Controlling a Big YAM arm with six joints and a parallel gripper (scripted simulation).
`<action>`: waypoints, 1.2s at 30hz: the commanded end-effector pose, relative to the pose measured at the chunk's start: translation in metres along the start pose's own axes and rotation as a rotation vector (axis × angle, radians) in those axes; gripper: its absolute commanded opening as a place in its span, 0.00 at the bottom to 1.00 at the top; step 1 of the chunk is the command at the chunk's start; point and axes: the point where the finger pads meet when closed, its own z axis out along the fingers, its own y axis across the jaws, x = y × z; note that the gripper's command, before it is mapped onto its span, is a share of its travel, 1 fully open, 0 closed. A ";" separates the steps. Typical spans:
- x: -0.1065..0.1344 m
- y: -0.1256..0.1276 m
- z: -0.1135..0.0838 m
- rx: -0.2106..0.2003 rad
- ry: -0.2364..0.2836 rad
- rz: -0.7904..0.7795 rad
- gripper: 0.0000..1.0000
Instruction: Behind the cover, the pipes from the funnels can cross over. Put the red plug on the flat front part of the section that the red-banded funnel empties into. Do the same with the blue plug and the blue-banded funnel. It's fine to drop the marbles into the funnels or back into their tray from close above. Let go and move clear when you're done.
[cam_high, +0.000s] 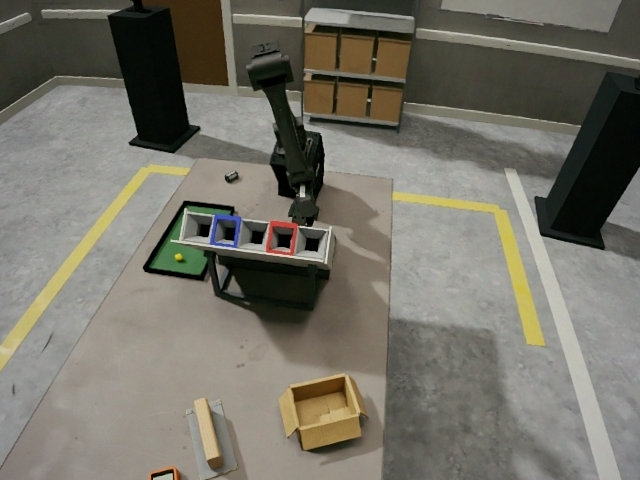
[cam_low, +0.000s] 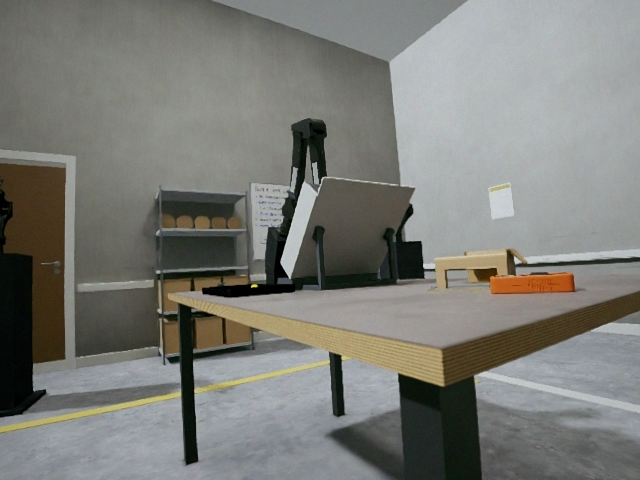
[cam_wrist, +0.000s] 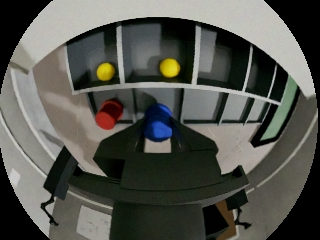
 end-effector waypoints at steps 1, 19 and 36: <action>-0.003 -0.002 0.004 0.002 -0.004 0.003 0.00; -0.003 -0.002 0.016 0.002 -0.003 0.001 0.00; 0.000 -0.003 0.021 0.003 0.003 0.001 0.00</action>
